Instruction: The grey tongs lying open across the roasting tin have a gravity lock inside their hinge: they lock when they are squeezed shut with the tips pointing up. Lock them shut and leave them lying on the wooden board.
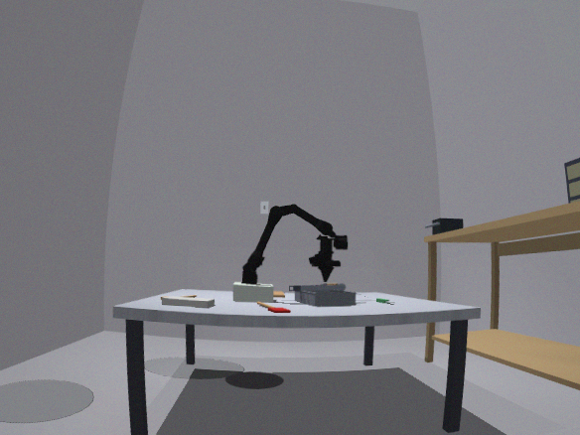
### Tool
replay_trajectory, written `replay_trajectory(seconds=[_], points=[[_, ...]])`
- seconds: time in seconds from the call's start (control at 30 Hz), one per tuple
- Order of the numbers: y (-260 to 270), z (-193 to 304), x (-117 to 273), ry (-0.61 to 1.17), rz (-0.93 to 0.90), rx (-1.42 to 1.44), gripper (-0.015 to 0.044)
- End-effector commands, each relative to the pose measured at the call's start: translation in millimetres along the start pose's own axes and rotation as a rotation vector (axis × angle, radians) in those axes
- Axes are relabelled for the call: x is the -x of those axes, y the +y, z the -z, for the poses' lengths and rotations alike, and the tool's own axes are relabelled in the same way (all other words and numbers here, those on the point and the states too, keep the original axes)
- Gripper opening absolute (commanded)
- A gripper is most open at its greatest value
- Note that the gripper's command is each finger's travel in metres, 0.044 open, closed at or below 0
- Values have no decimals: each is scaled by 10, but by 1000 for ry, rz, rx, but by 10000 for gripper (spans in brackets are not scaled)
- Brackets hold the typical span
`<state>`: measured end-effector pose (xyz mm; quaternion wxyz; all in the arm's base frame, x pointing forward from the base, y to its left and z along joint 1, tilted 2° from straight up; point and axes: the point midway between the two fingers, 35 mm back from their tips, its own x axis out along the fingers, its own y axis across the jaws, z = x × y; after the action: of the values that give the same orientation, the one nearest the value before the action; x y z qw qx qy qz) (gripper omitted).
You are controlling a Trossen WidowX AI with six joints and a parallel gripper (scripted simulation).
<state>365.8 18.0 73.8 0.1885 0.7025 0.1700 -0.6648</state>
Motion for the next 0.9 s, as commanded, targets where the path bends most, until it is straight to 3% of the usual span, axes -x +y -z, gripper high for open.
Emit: replay_trajectory(seconds=[0.0, 0.23, 0.37, 0.6, 0.87], points=[[0, 1, 0, 0, 0, 1, -150], [0, 1, 0, 0, 0, 1, -150], [13, 29, 216, 2, -1, -1, -45], [-5, -2, 1005, 8, -7, -6, 139], [8, 31, 962, 26, -13, 0, 349]])
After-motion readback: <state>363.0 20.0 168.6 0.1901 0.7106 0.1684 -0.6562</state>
